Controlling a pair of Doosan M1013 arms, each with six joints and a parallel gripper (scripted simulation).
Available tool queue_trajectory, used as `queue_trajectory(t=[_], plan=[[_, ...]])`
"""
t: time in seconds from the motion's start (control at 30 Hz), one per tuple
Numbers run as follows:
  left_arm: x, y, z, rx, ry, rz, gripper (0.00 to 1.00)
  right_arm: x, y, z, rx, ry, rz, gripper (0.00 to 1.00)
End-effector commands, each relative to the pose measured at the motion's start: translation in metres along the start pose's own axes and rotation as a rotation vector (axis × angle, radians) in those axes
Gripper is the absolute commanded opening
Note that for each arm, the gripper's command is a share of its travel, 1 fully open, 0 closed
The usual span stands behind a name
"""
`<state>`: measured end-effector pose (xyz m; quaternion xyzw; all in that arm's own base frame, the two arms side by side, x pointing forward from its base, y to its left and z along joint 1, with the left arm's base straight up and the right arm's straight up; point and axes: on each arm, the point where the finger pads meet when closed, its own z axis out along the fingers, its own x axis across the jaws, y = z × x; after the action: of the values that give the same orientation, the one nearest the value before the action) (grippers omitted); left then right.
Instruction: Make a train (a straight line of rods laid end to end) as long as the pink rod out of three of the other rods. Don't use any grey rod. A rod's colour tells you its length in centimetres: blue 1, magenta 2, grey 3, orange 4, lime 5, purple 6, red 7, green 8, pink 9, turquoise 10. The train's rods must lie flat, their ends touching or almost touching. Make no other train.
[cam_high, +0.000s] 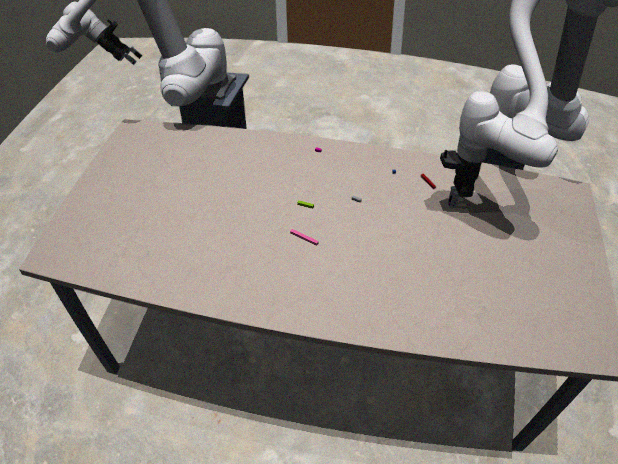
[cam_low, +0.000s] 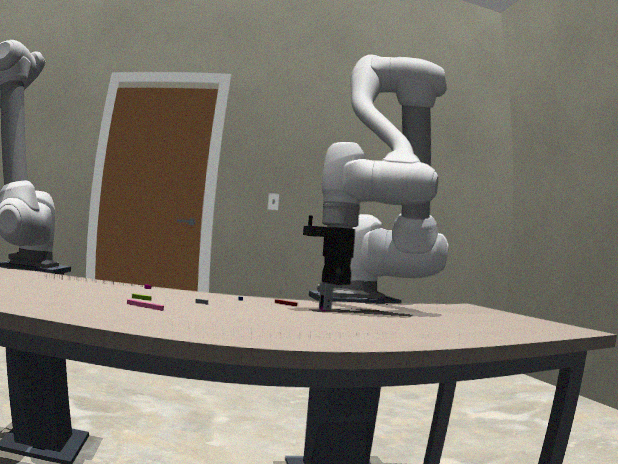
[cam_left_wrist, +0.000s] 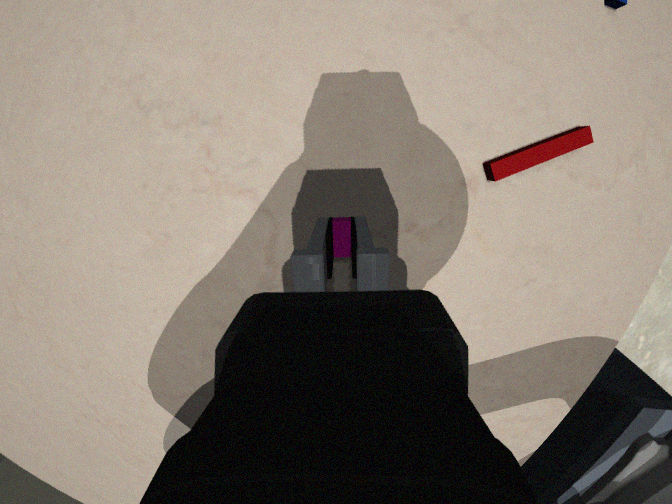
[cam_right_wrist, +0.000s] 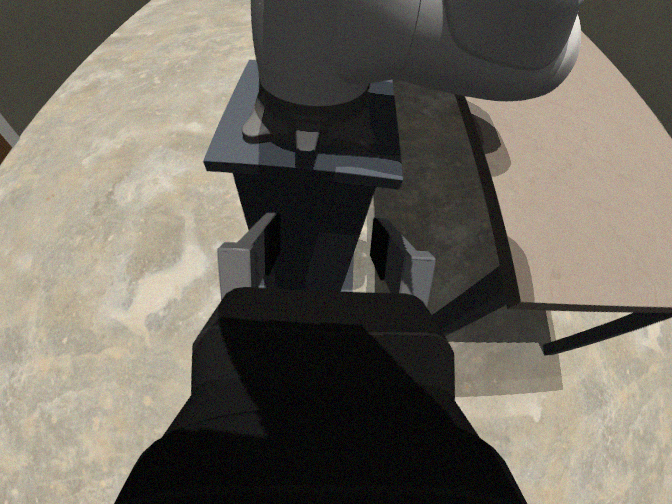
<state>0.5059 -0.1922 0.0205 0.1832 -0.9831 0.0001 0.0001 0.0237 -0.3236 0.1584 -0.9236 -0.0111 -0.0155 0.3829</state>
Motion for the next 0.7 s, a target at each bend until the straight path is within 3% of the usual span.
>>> queue_trajectory(t=[0.0, 0.67], plan=[[-0.0004, -0.0003, -0.0006, 0.001, -0.001, 0.0, 0.24, 0.0001, -0.0001, -0.0005, -0.001, 0.0, 0.0, 1.0], [-0.0004, -0.0003, -0.0098, 0.001, -0.001, 0.0, 0.24, 0.0001, -0.0001, -0.0005, -0.001, 0.0, 0.0, 1.0]])
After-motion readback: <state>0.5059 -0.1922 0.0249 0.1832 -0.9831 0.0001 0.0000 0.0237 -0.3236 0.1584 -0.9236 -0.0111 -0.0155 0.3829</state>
